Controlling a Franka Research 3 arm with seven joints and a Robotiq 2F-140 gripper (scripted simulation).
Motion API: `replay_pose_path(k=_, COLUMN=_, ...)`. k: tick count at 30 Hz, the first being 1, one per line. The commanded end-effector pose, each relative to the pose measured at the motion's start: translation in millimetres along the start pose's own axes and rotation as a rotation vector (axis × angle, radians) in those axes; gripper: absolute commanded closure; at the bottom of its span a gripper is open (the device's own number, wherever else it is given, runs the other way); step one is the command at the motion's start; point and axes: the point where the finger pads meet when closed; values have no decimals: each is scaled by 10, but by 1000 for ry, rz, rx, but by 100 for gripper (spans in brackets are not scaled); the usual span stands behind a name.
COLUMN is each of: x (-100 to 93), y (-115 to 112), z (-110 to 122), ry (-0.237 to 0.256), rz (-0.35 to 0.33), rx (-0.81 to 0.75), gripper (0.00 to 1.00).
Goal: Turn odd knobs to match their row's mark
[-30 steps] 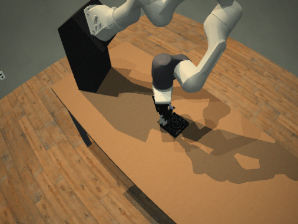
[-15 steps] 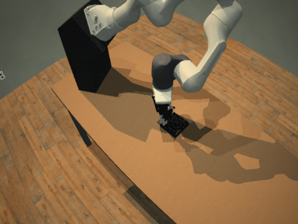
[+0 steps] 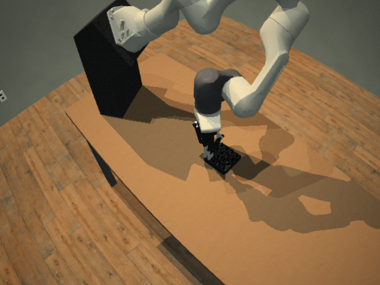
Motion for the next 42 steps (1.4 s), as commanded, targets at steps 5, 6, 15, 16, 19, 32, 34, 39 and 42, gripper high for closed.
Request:
replay_pose_path(k=5, x=-3, y=6, z=-9, ry=5, rz=0, rx=-165, gripper=95)
replay_pose_path(k=6, x=-3, y=6, z=-9, ry=5, rz=0, rx=-184, gripper=95)
replay_pose_path(k=15, x=-3, y=6, z=-9, ry=5, rz=0, rx=-332, gripper=95)
replay_pose_path(k=16, x=-3, y=6, z=-9, ry=5, rz=0, rx=-332, gripper=95)
replay_pose_path(k=19, x=-3, y=6, z=-9, ry=5, rz=0, rx=-403, gripper=95)
replay_pose_path(k=32, x=-3, y=6, z=-9, ry=5, rz=1, rx=-604, gripper=95)
replay_pose_path(k=34, x=-3, y=6, z=-9, ry=5, rz=1, rx=-632, gripper=95)
replay_pose_path(k=39, x=-3, y=6, z=-9, ry=5, rz=1, rx=-731, gripper=95)
replay_pose_path(k=42, x=-3, y=6, z=-9, ry=5, rz=1, rx=-782, gripper=95)
Point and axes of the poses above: the point where the finger pads meet when closed, its own x axis out along the fingers, its own z axis across the jaws, y = z × x, and after that the axes turned 15 degrees about x, right-handed
